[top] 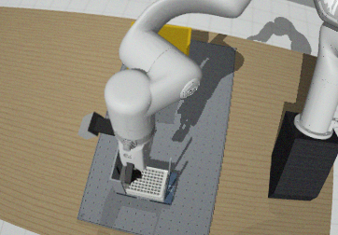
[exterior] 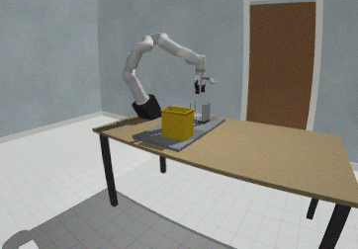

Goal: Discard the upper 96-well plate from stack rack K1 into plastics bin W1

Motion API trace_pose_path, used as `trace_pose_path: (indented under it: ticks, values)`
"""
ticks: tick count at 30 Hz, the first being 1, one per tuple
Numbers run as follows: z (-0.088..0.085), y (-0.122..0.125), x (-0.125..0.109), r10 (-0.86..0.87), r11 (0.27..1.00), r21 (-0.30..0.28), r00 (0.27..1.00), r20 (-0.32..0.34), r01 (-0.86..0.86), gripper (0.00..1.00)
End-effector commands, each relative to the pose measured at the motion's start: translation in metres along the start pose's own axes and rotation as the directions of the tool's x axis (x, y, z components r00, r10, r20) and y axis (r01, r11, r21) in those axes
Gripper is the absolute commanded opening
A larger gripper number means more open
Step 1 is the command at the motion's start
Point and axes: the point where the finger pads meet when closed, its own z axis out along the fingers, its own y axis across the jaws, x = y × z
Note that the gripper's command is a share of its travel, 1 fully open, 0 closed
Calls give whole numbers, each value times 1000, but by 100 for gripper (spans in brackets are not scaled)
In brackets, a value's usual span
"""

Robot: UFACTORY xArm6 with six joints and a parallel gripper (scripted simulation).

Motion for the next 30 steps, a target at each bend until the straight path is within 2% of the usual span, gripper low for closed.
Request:
trace_pose_path:
  ticks: [1, 30]
  values:
    - [3, -1, 2, 1, 1000, 4, 1000, -5, -1, 100]
    - [48, -1, 2, 1, 1000, 3, 1000, -5, -1, 100]
